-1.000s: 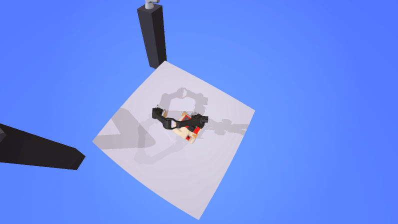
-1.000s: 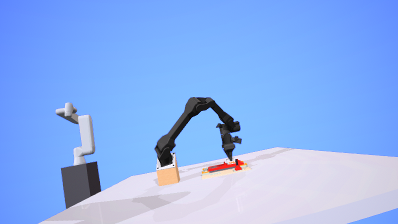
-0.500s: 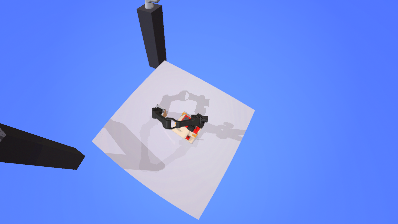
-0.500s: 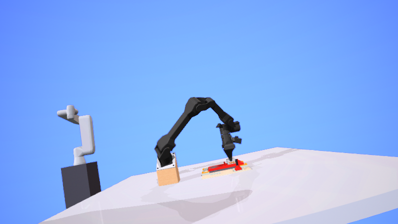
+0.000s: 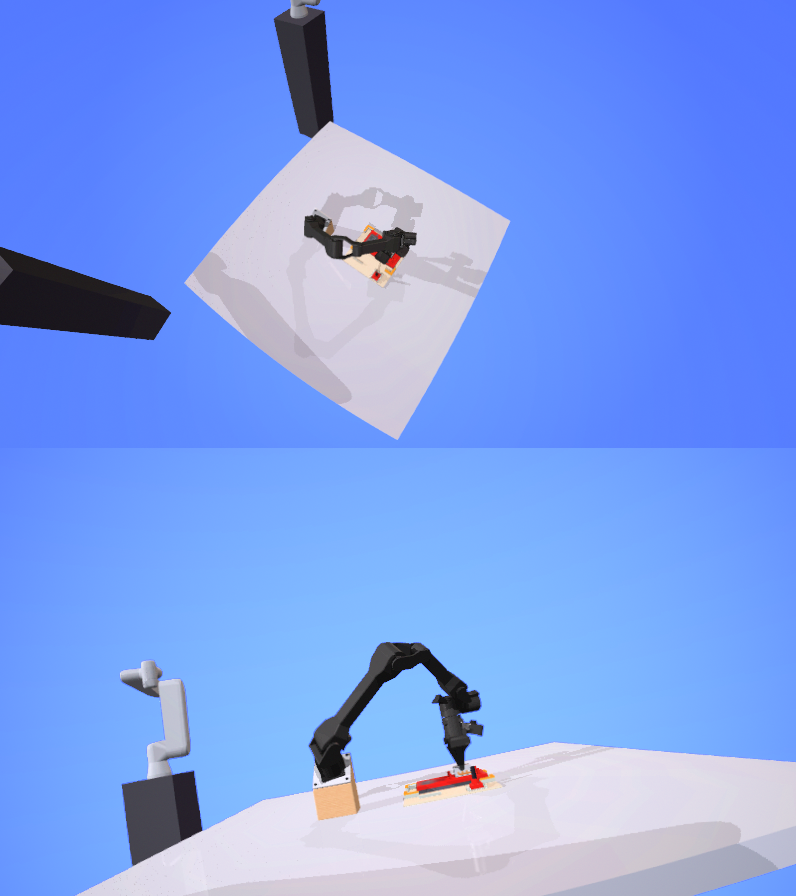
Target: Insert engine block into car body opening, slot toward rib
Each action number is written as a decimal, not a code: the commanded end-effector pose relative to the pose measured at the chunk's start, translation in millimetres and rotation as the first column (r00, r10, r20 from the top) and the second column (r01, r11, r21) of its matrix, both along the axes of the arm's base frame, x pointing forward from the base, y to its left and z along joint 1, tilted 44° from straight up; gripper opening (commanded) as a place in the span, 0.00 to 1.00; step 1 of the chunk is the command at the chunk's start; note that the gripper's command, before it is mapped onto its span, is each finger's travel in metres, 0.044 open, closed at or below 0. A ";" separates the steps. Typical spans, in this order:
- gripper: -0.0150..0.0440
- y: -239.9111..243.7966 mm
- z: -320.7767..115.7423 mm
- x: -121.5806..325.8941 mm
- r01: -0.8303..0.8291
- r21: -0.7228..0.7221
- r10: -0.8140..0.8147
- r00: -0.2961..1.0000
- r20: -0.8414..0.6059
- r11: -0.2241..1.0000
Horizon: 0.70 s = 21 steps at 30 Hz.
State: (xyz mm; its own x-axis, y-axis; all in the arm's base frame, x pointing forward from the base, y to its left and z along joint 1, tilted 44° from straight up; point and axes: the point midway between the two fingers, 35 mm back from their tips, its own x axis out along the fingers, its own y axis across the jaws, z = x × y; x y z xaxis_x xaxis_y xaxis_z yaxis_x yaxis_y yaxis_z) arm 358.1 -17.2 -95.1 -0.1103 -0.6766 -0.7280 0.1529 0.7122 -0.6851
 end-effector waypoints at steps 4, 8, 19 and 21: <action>0.52 -0.3 -0.1 0.7 -0.002 -0.002 0.002 1.000 0.003 1.000; 0.52 -0.7 -0.4 0.8 -0.004 -0.002 0.004 1.000 0.001 1.000; 0.52 -1.3 -1.0 0.7 -0.005 -0.002 0.005 1.000 0.001 1.000; 0.52 -1.3 -1.0 0.7 -0.005 -0.002 0.005 1.000 0.001 1.000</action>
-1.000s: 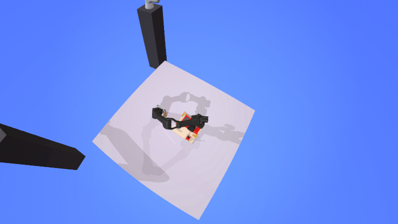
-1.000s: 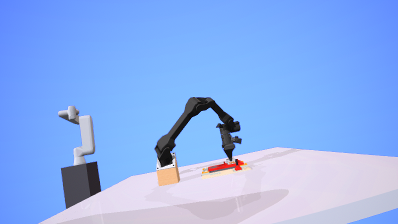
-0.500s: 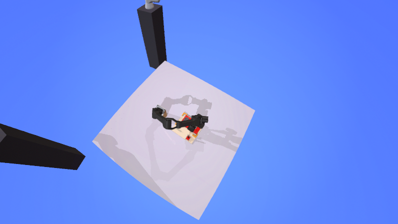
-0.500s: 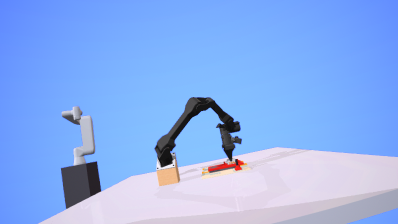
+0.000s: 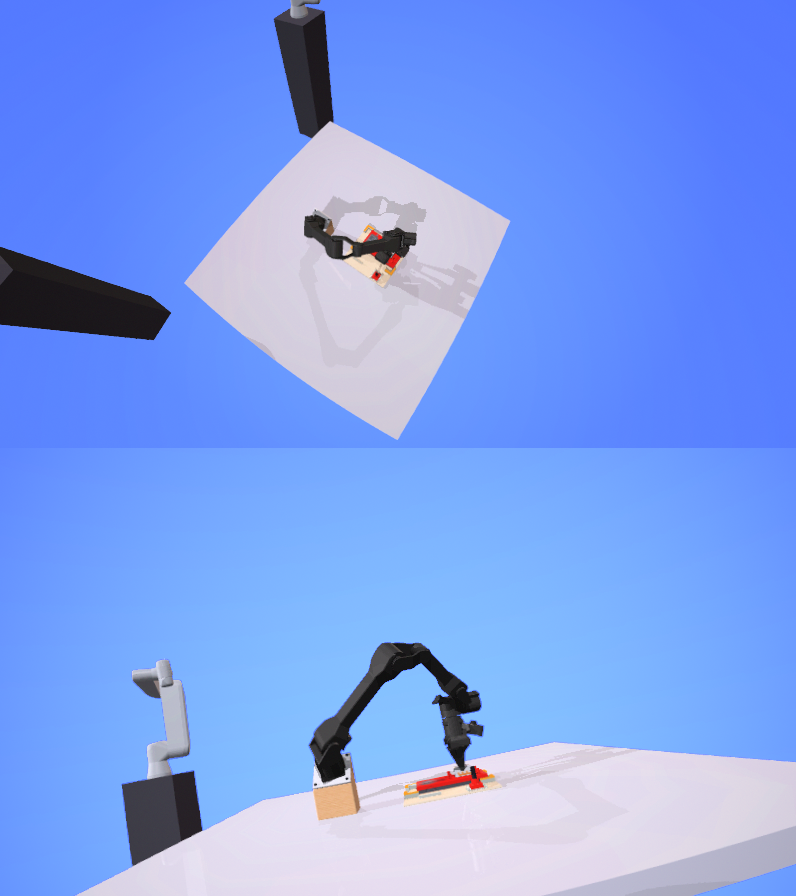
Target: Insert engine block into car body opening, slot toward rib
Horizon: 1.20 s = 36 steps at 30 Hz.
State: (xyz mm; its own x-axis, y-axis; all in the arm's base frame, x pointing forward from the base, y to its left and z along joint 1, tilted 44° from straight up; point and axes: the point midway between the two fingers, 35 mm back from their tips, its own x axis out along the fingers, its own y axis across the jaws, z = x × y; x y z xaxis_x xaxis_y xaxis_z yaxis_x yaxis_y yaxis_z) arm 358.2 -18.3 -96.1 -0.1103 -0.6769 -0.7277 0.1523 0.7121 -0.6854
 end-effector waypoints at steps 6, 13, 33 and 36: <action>0.52 -0.2 -0.3 0.5 -0.004 -0.001 0.004 1.000 0.001 1.000; 0.83 -0.1 -0.1 -0.1 0.000 0.000 0.000 1.000 0.000 1.000; 0.96 8.1 11.4 2.5 -0.004 -0.001 0.004 1.000 0.001 1.000; 0.82 8.1 11.4 2.5 -0.004 -0.001 0.004 1.000 0.001 1.000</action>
